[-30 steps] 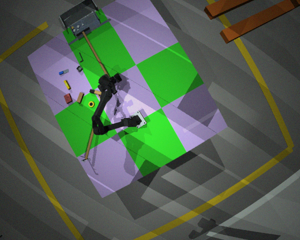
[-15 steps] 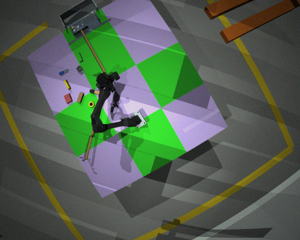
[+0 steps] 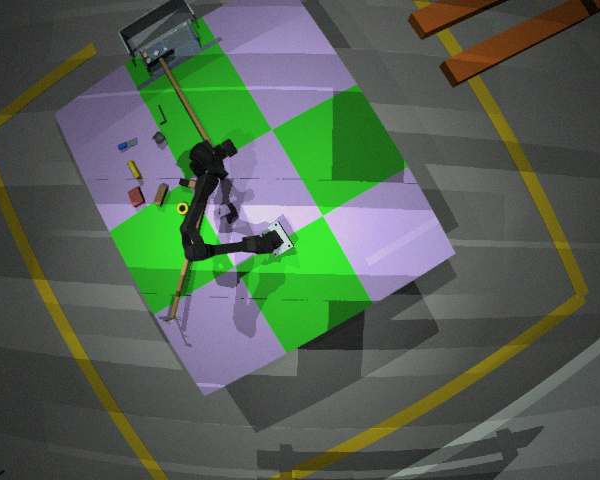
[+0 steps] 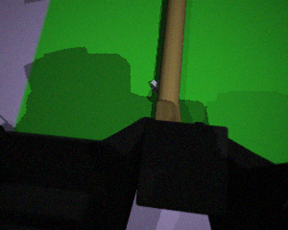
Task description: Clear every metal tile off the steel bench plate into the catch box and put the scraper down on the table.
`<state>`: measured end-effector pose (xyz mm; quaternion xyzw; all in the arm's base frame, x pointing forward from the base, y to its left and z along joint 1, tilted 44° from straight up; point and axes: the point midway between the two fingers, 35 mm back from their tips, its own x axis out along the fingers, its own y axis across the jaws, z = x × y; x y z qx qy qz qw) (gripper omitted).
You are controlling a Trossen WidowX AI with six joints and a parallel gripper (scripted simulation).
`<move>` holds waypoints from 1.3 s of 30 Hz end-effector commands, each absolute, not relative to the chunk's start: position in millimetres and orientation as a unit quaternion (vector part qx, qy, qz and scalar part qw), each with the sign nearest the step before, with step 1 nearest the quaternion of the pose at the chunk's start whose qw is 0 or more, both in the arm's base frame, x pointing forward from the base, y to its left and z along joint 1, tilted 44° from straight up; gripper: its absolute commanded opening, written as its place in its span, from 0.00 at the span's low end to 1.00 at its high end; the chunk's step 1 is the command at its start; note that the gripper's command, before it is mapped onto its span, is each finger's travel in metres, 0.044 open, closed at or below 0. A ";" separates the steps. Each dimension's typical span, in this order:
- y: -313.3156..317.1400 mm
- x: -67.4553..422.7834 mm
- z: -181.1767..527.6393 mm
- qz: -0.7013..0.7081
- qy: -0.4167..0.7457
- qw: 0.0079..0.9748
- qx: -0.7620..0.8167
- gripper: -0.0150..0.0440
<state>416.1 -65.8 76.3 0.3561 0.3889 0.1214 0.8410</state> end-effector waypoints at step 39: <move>-79.1 481.1 80.3 0.118 0.383 0.844 0.355 0.25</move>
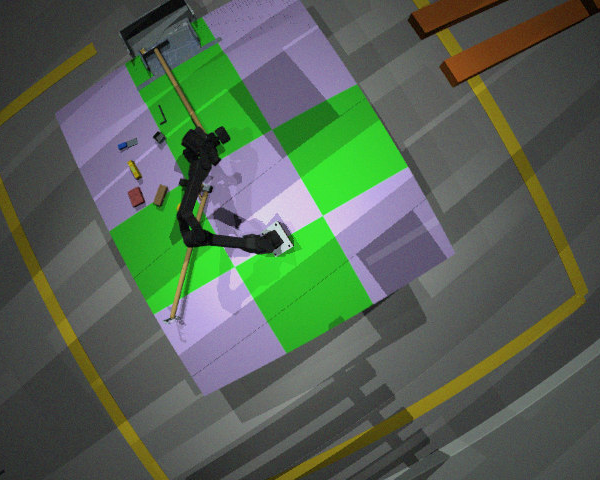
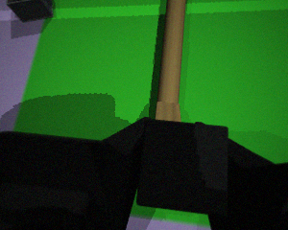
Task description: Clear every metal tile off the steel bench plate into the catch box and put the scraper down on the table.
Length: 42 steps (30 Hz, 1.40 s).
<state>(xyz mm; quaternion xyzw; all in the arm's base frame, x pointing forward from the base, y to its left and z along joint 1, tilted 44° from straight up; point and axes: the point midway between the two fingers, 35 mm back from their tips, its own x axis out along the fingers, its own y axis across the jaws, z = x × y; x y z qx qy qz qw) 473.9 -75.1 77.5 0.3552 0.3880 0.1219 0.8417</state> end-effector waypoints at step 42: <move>-80.2 510.5 74.5 0.121 0.385 0.843 0.355 0.25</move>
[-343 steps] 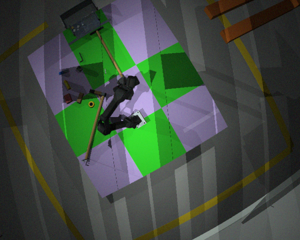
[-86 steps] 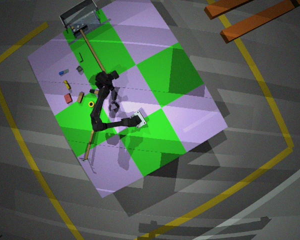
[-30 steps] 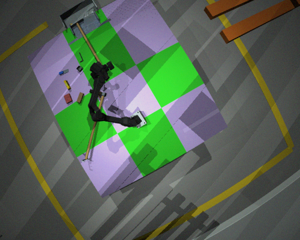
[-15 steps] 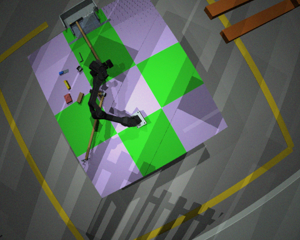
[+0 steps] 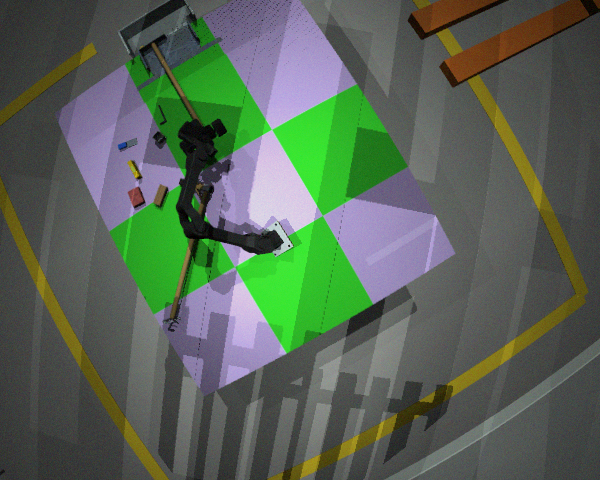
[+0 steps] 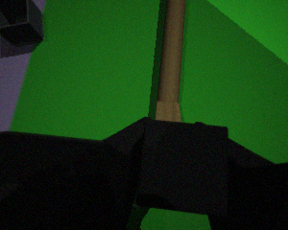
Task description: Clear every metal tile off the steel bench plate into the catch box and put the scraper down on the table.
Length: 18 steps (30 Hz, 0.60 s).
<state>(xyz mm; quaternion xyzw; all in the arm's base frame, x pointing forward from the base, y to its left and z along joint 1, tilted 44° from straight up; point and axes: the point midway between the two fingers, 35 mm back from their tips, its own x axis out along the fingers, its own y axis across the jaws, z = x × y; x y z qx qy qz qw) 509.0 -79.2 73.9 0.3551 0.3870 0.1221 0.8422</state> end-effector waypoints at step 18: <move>-82.7 489.4 79.0 0.120 0.385 0.844 0.355 0.25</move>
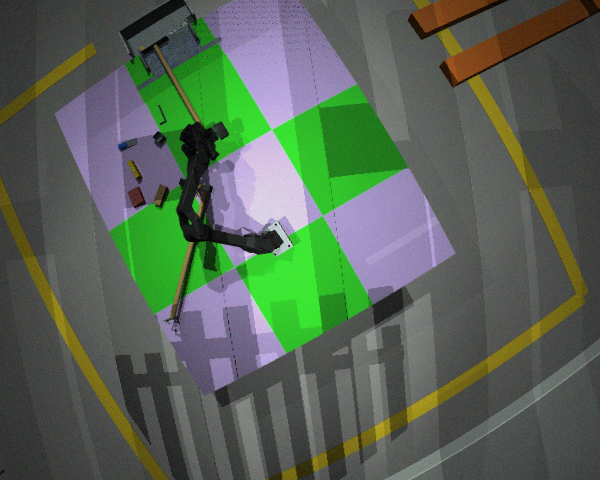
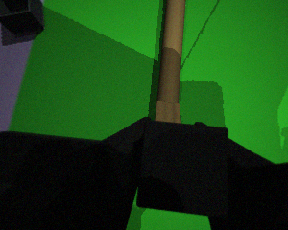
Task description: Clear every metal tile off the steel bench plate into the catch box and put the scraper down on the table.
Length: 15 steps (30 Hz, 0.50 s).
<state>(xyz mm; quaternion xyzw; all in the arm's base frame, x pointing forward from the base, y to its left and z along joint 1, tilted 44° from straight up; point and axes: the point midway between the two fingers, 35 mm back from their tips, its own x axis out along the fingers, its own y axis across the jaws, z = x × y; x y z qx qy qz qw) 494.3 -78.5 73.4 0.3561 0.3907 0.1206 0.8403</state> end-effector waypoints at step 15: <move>-83.6 468.4 82.9 0.119 0.385 0.844 0.354 0.25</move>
